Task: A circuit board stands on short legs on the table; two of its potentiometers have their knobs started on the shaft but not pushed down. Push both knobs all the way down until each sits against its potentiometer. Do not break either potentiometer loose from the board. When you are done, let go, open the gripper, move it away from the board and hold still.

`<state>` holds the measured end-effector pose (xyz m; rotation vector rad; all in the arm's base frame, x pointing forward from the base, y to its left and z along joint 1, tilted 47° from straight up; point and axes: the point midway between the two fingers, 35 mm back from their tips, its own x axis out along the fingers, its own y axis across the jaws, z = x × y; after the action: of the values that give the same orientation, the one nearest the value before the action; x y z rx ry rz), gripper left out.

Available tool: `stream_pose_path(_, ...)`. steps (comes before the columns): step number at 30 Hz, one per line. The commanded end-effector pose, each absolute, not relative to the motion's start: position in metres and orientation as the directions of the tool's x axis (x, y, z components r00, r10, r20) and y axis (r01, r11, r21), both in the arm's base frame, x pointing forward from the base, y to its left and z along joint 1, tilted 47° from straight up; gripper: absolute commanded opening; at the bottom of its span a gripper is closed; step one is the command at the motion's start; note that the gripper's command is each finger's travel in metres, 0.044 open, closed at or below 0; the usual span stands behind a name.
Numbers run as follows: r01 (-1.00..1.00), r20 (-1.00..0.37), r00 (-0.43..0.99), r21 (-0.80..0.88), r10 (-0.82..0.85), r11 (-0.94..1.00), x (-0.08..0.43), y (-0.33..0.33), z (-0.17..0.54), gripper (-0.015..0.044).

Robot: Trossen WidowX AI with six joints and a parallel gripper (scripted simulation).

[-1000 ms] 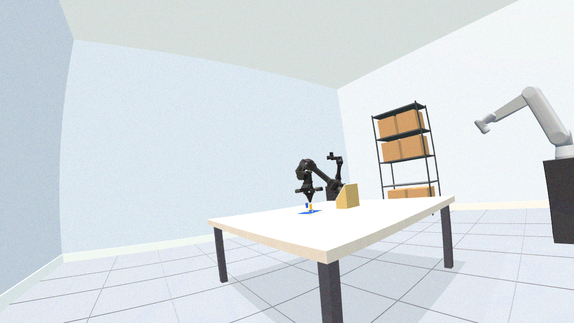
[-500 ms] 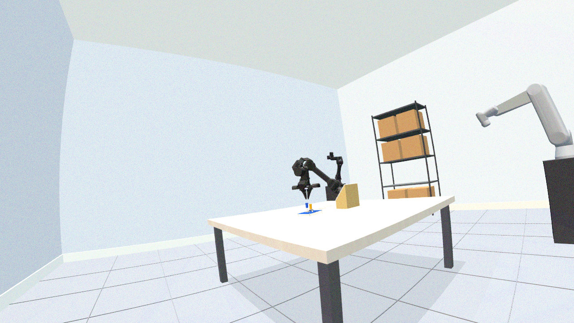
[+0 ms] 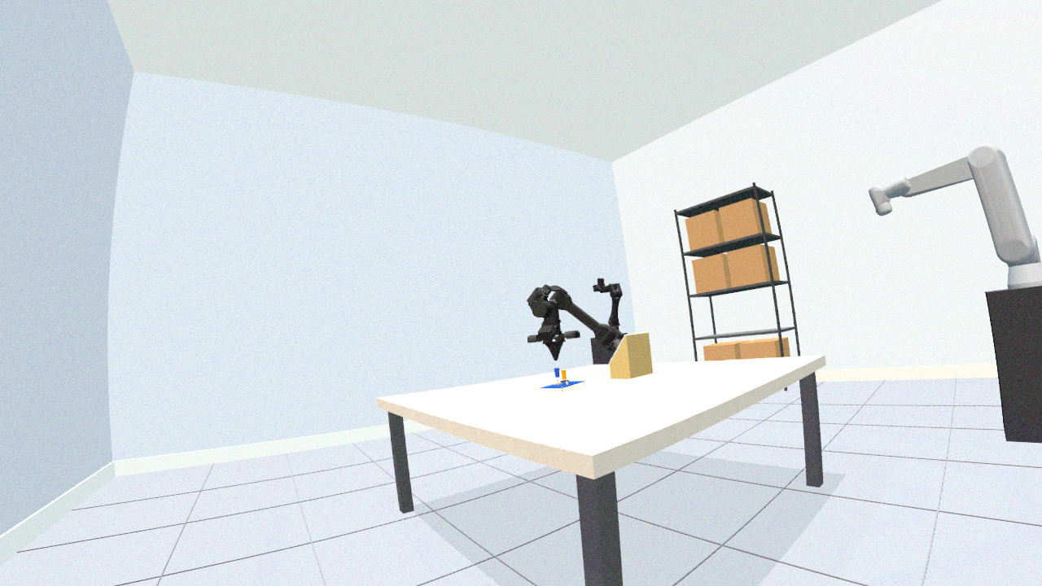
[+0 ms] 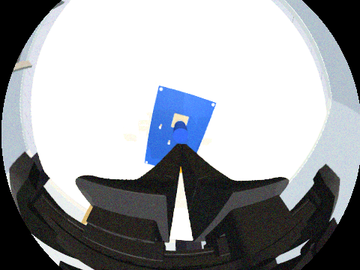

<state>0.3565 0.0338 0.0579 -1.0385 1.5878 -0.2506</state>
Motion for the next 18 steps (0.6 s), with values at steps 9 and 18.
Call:
stream_pose_path(9, -0.483, -0.683, 0.056, -0.657, -0.728, 0.579, 0.357, 0.024, 0.049, 0.0)
stream_pose_path(18, -0.483, -0.682, 0.056, -0.657, -0.729, 0.578, 0.358, 0.016, 0.041, 0.0)
